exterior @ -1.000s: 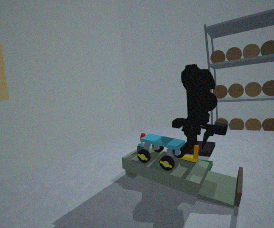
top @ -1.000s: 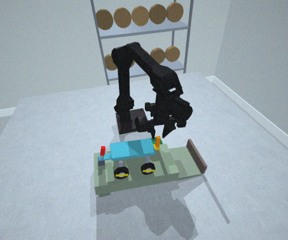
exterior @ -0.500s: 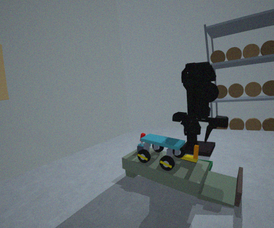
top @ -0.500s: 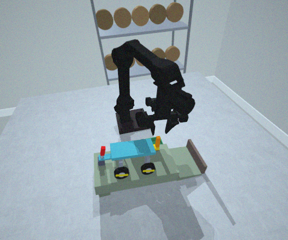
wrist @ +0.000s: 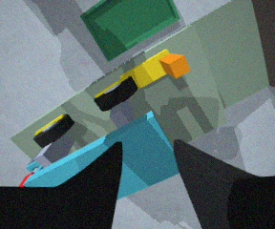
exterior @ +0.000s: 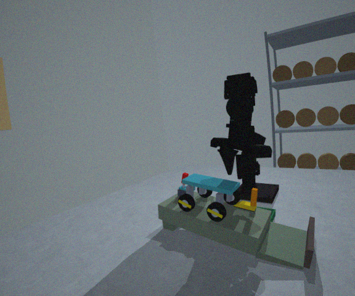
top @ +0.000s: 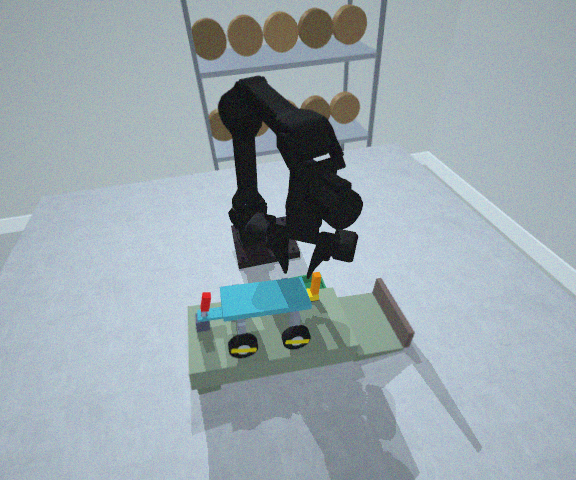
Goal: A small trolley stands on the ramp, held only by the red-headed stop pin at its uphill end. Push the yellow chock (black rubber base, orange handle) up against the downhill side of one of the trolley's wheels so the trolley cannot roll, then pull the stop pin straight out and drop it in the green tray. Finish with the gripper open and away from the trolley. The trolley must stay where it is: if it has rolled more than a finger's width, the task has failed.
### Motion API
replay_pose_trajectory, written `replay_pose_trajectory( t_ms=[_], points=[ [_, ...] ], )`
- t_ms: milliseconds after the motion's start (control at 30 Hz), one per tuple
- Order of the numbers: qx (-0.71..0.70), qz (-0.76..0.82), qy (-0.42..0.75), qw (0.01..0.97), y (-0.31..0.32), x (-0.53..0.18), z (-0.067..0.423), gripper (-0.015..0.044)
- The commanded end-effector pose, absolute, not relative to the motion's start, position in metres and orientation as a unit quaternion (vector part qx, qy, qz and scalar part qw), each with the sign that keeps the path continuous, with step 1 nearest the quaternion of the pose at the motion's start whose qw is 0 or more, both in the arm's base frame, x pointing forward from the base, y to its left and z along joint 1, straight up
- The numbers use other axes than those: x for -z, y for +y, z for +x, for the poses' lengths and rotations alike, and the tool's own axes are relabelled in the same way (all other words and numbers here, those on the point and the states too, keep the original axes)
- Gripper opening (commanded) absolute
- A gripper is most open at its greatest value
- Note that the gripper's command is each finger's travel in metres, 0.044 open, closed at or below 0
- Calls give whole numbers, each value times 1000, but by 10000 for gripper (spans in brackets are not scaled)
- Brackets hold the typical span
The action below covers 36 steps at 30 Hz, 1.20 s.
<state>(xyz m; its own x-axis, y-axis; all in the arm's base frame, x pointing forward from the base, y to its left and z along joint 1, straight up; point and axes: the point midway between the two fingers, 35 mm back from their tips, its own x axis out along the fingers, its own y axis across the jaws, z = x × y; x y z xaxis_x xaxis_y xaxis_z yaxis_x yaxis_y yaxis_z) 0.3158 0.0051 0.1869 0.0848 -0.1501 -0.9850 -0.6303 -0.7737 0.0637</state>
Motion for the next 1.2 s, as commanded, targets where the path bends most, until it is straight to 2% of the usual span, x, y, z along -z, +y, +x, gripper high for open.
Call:
replay_pose_trajectory(
  t_ms=[0,467,1167],
  points=[
    [-576,-684,362,264,-30,-194,319,190],
    [-376,-526,608,461,-143,-213,296,190],
    [-373,-524,610,463,-150,-193,295,190]
  ],
)
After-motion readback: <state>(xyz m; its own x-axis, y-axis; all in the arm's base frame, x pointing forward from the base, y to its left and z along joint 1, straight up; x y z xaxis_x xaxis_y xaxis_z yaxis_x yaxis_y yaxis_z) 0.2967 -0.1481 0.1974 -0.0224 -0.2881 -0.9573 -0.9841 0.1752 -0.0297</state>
